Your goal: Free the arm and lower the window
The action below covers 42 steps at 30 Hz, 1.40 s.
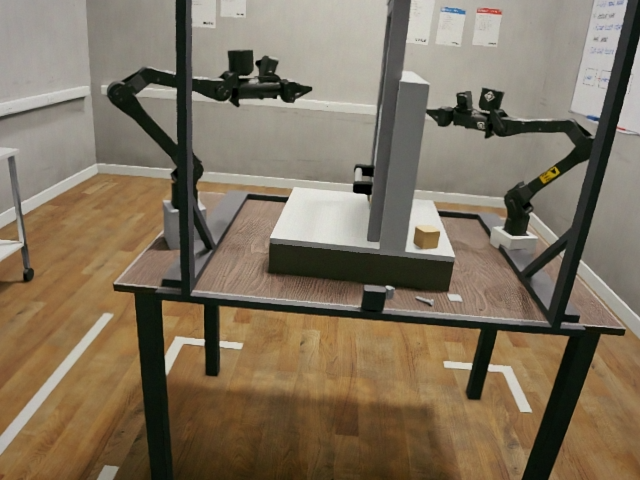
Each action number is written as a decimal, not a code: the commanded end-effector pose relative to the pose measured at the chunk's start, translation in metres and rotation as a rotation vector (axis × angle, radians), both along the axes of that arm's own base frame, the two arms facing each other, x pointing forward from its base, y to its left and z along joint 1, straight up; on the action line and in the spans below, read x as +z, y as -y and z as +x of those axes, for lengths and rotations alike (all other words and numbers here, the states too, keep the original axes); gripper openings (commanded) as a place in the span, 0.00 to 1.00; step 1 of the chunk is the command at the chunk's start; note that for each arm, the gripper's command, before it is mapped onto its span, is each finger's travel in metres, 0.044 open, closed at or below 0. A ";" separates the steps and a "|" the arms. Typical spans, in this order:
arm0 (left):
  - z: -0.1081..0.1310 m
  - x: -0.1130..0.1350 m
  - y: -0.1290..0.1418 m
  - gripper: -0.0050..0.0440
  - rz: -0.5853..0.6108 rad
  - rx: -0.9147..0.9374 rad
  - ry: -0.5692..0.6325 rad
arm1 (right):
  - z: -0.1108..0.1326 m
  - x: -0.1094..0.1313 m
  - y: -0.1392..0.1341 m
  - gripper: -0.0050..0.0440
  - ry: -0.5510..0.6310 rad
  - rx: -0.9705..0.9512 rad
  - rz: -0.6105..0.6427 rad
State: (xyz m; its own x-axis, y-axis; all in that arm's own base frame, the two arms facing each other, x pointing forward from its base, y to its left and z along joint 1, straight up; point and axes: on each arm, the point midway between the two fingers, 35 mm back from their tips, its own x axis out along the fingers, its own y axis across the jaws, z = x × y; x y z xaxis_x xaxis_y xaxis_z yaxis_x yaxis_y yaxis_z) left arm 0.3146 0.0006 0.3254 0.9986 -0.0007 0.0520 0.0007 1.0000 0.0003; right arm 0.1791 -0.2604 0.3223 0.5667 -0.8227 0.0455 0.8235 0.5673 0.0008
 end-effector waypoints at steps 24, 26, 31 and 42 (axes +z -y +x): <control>-0.001 0.014 0.001 0.92 -0.001 -0.007 0.031 | -0.190 0.009 0.058 0.92 0.006 -0.629 -0.021; -0.001 0.014 0.001 0.92 -0.001 -0.007 0.031 | -0.206 0.009 0.057 0.92 0.005 -0.679 -0.020; -0.001 0.014 0.001 0.92 -0.001 -0.007 0.031 | -0.230 0.009 0.054 0.92 0.004 -0.755 -0.020; -0.001 0.014 0.001 0.92 -0.001 -0.007 0.031 | -0.313 0.009 0.029 0.92 0.002 -1.027 -0.021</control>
State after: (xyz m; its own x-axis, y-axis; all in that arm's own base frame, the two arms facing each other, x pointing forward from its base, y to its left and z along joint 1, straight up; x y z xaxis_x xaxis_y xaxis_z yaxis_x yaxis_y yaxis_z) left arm 0.3146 0.0006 0.3254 0.9986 -0.0007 0.0520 0.0007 1.0000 0.0003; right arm -0.1021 -0.2994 0.3220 -0.3210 -0.9461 0.0444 0.9470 -0.3212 0.0007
